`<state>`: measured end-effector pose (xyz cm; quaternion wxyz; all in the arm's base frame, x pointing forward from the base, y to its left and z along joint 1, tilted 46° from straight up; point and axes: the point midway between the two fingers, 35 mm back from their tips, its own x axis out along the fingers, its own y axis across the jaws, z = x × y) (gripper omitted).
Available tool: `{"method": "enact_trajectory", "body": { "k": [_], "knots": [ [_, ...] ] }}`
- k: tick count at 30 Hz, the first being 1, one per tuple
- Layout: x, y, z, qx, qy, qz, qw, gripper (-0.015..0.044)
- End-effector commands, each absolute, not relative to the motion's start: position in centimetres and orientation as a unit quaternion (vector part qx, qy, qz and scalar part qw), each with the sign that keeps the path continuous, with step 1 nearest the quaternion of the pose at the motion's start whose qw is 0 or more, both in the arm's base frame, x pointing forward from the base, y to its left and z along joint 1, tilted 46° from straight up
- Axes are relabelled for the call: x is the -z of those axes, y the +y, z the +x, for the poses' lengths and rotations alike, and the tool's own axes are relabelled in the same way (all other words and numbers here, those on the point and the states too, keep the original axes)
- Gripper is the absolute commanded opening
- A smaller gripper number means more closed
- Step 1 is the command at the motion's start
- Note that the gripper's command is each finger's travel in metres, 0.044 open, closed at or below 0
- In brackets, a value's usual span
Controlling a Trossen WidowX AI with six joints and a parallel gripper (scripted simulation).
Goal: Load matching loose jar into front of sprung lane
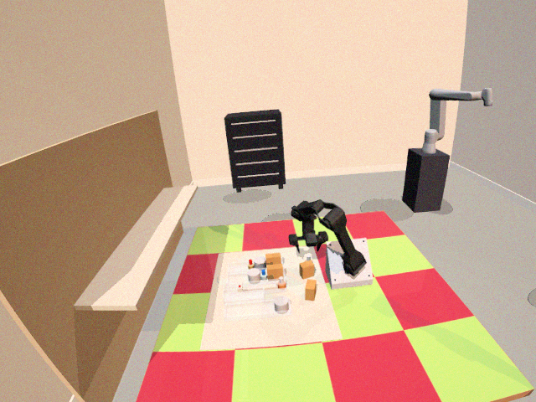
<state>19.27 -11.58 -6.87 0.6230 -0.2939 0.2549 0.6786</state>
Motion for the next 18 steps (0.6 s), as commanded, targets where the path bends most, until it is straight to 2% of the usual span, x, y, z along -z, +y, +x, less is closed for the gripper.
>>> {"method": "enact_trajectory", "body": {
  "k": [1,18],
  "knots": [
    [8.0,-10.4,19.1,-0.679,0.254,-0.292,0.624,0.044],
    [9.8,-8.7,18.9,-0.679,0.254,-0.292,0.624,0.044]
  ]
}}
